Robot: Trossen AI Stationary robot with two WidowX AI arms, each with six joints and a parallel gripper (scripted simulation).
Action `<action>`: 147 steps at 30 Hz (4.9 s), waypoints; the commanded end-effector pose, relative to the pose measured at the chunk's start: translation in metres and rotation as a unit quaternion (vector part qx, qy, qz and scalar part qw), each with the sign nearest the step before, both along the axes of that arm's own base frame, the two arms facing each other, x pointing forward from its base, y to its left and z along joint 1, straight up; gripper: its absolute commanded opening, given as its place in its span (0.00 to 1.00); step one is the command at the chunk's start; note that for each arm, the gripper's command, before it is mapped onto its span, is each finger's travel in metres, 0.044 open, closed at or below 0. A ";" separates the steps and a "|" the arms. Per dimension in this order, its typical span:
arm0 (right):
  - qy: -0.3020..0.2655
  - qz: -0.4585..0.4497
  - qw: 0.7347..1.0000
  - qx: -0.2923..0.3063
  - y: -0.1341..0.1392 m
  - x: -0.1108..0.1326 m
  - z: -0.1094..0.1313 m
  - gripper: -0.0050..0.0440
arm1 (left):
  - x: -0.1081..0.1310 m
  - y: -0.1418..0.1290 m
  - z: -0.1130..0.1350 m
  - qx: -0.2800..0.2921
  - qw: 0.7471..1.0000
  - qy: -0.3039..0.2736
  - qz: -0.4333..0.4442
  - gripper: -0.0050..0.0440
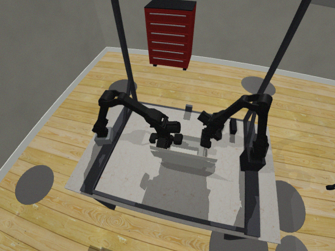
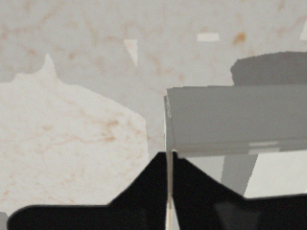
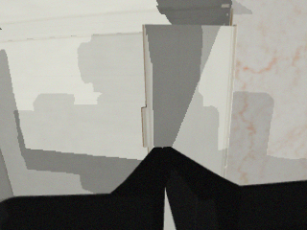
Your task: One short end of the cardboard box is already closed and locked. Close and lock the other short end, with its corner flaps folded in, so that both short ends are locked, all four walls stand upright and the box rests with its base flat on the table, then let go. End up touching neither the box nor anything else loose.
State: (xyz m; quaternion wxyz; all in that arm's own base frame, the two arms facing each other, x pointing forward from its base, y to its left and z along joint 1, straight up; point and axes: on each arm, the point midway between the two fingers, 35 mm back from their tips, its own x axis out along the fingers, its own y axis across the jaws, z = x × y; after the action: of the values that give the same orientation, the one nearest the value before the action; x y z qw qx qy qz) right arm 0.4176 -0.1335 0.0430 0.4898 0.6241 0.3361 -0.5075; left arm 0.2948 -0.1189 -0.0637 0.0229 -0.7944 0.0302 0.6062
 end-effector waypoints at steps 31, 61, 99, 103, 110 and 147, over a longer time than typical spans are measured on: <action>-0.007 -0.003 1.000 -0.003 -0.004 0.013 -0.030 0.10 | 0.004 -0.002 0.005 -0.005 1.000 -0.009 -0.002 0.10; -0.007 0.221 0.972 -0.080 0.022 0.034 -0.013 0.10 | 0.004 -0.002 0.005 -0.005 1.000 -0.009 -0.002 0.10; 0.085 0.867 0.459 -0.173 0.019 0.037 -0.003 0.10 | 0.004 -0.002 0.005 -0.005 1.000 -0.009 -0.002 0.10; 0.083 0.909 0.371 -0.172 0.019 0.037 -0.001 0.10 | 0.004 -0.002 0.005 -0.005 1.000 -0.009 -0.002 0.10; 0.076 0.954 0.238 -0.168 0.019 0.036 0.001 0.10 | 0.004 -0.002 0.005 -0.005 1.000 -0.009 -0.002 0.10; 0.043 0.988 0.003 -0.146 -0.002 0.029 -0.025 0.10 | 0.004 -0.002 0.005 -0.005 1.000 -0.009 -0.002 0.10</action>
State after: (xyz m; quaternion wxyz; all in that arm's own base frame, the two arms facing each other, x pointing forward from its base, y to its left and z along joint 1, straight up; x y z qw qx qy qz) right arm 0.4438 -0.1353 0.0181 0.5768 -0.4193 0.5695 0.4088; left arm 0.2948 -0.1189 -0.0637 0.0229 -0.7944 0.0302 0.6062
